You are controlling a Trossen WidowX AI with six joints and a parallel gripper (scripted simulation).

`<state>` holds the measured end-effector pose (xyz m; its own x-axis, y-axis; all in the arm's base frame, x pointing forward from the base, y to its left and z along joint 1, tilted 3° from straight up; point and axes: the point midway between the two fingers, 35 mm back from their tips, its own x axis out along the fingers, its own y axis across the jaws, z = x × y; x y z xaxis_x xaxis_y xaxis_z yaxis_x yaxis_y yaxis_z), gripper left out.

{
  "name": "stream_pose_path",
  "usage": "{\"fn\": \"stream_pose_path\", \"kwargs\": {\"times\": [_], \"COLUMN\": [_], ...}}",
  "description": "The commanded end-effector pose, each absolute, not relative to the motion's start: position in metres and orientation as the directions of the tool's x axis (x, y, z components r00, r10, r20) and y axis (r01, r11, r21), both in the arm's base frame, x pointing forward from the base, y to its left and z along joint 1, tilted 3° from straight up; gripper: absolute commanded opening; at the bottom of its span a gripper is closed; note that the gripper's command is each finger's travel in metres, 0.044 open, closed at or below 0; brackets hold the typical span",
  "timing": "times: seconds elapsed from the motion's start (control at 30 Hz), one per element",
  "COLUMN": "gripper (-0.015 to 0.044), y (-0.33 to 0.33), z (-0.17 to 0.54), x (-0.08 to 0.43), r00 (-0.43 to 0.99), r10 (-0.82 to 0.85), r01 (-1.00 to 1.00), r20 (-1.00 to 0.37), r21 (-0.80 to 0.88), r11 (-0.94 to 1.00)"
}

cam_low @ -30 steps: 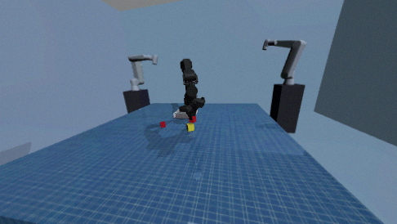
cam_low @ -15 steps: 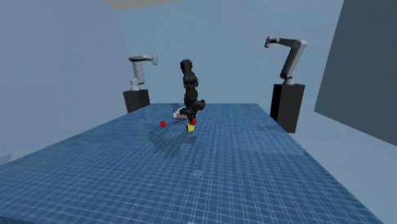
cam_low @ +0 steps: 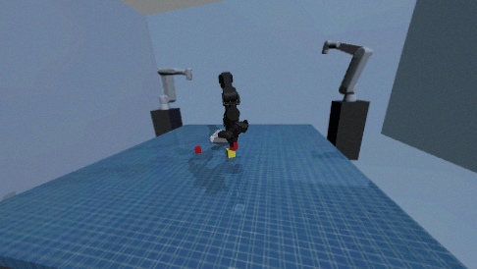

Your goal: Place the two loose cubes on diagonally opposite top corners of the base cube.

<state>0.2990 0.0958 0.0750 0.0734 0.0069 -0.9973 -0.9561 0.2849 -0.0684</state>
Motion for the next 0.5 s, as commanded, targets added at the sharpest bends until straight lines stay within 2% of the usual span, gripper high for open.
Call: {"fn": "stream_pose_path", "kwargs": {"times": [0.0,0.1,0.23,0.47], "gripper": [0.0105,0.0105,0.0205,0.0205], "y": [0.0950,0.0950,0.0950,0.0955], "z": [0.0740,0.0740,0.0740,0.0802], "x": [0.2989,0.2989,0.2989,0.2985], "r00": [0.073,0.073,0.073,0.073], "r10": [0.003,0.003,0.003,0.006], "r01": [-0.955,-0.955,-0.955,-0.956], "r20": [-0.997,-0.997,-0.997,-0.997], "r21": [-0.069,-0.069,-0.069,-0.068], "r11": [0.289,0.289,0.289,0.286]}}
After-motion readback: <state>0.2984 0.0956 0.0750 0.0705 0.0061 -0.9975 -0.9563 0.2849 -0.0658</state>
